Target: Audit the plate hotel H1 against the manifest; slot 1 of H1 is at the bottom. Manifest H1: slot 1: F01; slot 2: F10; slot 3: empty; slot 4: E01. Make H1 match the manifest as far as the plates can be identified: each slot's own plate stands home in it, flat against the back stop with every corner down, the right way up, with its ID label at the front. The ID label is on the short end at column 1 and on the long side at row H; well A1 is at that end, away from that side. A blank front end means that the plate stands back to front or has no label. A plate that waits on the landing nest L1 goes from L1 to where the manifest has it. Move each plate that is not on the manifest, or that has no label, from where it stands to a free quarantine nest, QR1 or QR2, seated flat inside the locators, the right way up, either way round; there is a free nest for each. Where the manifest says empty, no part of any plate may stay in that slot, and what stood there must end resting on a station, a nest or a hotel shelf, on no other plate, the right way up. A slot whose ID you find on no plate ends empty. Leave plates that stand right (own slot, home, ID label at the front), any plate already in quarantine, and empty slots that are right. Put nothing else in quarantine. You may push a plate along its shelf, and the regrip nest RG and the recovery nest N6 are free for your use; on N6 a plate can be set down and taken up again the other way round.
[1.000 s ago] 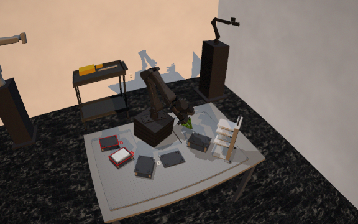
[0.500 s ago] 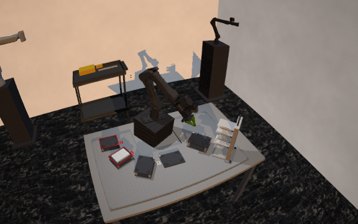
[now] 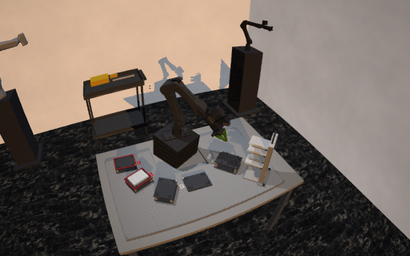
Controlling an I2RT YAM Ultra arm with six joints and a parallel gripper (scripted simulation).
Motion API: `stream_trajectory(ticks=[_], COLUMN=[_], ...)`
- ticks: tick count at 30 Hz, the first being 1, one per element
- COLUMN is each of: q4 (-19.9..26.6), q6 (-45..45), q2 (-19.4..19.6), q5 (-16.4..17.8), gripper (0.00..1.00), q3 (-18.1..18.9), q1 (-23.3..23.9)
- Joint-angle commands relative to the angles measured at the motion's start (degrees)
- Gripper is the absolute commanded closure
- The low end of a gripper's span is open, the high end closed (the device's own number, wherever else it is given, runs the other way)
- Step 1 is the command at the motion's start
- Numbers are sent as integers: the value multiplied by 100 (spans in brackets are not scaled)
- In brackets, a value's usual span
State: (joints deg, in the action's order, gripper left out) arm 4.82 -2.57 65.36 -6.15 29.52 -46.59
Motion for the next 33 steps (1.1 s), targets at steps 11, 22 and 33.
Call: stream_trajectory(ticks=[11, 22, 33], q4=[-204, -195, -204], q6=[-571, -572, -572], q2=[268, 261, 269], q5=[-699, -699, -700], gripper=[100, 100, 100], q3=[319, 320, 319], q1=[-695, -695, -697])
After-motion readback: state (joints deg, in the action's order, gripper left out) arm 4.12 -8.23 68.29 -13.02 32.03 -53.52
